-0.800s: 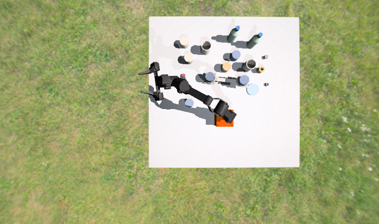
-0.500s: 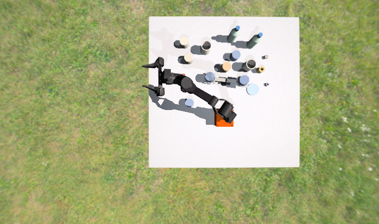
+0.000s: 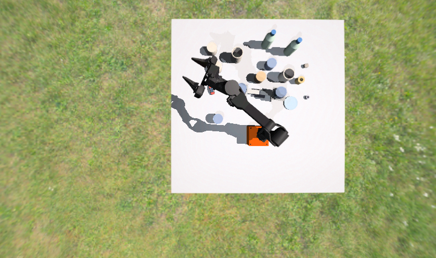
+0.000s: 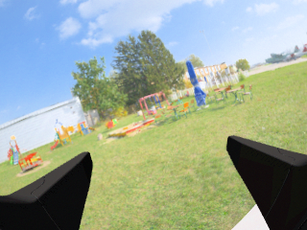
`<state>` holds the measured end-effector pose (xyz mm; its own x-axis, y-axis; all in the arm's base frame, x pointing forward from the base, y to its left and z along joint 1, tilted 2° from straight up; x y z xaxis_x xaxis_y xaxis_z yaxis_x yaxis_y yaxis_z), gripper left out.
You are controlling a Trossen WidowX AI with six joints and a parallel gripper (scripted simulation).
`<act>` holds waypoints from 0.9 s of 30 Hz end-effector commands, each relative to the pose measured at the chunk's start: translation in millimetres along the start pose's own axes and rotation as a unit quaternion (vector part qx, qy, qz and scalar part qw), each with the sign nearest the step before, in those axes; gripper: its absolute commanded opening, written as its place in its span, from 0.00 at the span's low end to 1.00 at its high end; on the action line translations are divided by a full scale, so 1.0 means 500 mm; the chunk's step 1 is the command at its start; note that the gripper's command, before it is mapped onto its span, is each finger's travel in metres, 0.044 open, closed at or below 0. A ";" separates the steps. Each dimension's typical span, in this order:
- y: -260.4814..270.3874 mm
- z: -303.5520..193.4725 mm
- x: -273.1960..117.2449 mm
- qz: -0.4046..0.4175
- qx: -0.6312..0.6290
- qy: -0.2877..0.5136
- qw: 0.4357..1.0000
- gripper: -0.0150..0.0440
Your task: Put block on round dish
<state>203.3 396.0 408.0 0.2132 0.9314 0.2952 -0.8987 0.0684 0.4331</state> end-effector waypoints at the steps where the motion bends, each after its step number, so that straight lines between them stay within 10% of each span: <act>1: -0.031 0.018 -0.053 -0.068 0.005 0.016 0.998 1.00; 27: -0.149 -0.026 -0.505 -0.482 0.048 0.125 0.866 1.00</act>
<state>220.4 186.3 306.5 0.7259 0.5836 -0.3639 -0.3869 0.7840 0.4855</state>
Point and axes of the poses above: the point midway between the two fingers, 35 mm back from their tips, its own x axis out along the fingers, its own y axis across the jaws, z = x × y, the point moved 4 cm from there along -x, back along the fingers, and after that the axes turned 12 degrees about x, right-handed, at the moved point
